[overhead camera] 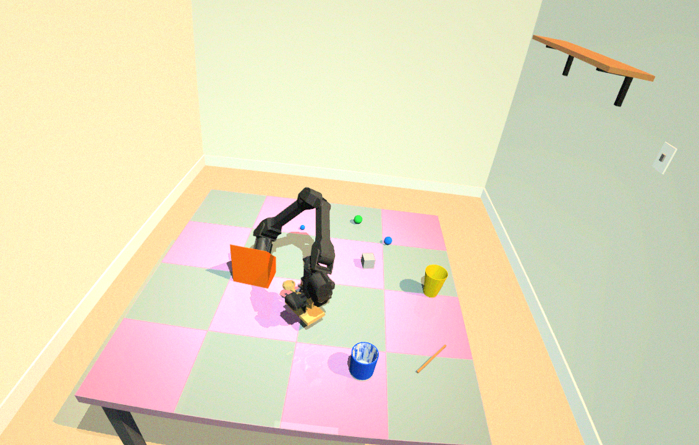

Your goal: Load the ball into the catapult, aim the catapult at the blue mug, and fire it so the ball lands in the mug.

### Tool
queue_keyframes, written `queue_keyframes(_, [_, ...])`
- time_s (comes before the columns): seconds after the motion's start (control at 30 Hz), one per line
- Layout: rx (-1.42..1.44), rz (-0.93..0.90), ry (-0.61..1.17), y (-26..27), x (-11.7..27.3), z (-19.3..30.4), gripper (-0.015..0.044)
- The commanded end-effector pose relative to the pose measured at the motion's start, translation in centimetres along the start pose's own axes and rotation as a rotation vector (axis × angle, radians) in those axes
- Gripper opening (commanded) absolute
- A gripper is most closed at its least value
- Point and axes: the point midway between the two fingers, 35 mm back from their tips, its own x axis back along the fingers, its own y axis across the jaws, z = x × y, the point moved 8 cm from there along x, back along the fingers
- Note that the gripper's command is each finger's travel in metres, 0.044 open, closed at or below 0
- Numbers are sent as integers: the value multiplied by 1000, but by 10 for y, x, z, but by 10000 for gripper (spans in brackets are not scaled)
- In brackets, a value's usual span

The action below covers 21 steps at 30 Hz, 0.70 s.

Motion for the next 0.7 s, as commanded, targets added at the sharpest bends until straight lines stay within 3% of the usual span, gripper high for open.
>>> queue_keyframes(0.0, [0, -1, -3, -1, -2, 0, 0])
queue_keyframes(0.67, [-2, -3, -4, 0, -35, -1, 0])
